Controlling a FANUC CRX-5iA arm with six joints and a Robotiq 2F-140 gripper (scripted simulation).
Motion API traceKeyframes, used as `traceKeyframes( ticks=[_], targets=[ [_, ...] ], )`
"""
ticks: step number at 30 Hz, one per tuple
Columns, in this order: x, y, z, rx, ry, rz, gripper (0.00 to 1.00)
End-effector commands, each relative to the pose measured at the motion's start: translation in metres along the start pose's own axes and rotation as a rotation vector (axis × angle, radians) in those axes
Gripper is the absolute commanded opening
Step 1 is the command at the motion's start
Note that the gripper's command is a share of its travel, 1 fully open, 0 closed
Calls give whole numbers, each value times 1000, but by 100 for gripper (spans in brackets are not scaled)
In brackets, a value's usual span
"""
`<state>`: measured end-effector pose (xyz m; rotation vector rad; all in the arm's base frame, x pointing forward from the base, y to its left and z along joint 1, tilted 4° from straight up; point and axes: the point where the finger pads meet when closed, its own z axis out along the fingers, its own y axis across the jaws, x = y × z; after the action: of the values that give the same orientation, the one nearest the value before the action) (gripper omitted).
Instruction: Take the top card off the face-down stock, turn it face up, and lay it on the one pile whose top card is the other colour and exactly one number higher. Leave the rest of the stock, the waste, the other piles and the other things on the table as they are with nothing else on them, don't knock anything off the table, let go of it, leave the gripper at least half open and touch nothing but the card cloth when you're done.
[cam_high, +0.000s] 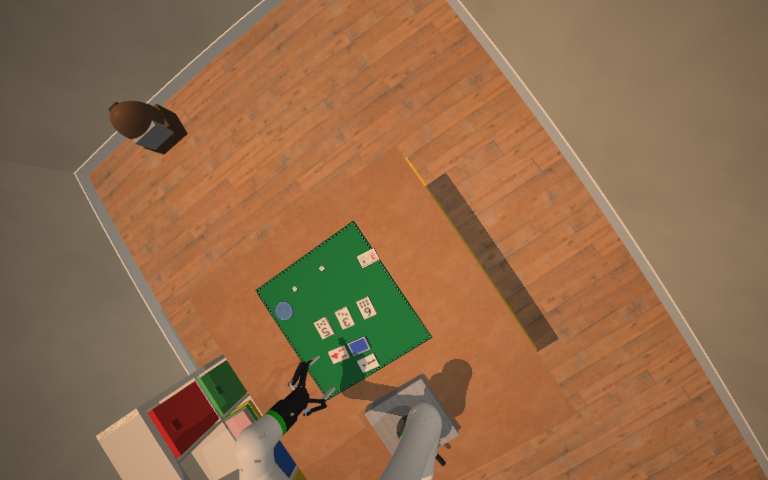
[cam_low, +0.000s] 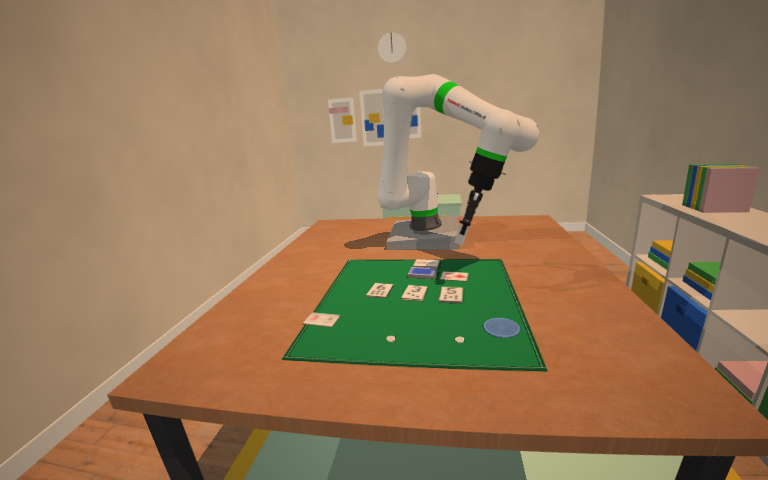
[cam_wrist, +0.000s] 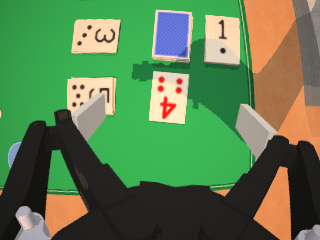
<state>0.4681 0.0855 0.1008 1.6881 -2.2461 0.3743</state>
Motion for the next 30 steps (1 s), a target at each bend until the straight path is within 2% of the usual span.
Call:
traceKeyframes(
  ticks=[1, 4, 6, 12, 16, 23, 25, 28, 30],
  targets=[
    [0, 0, 0, 1, -76, 1, 100],
    [0, 0, 0, 0, -171, 0, 100],
    [0, 0, 0, 0, -171, 0, 100],
    [0, 0, 0, 0, -300, 0, 100],
    [0, 0, 0, 1, -332, 0, 100],
    [0, 0, 0, 2, -337, 1, 100],
    [0, -1, 13, 1, -337, 4, 100],
    [1, -2, 50, 0, -337, 14, 100],
    [2, -2, 63, -1, -337, 17, 100]
  ],
)
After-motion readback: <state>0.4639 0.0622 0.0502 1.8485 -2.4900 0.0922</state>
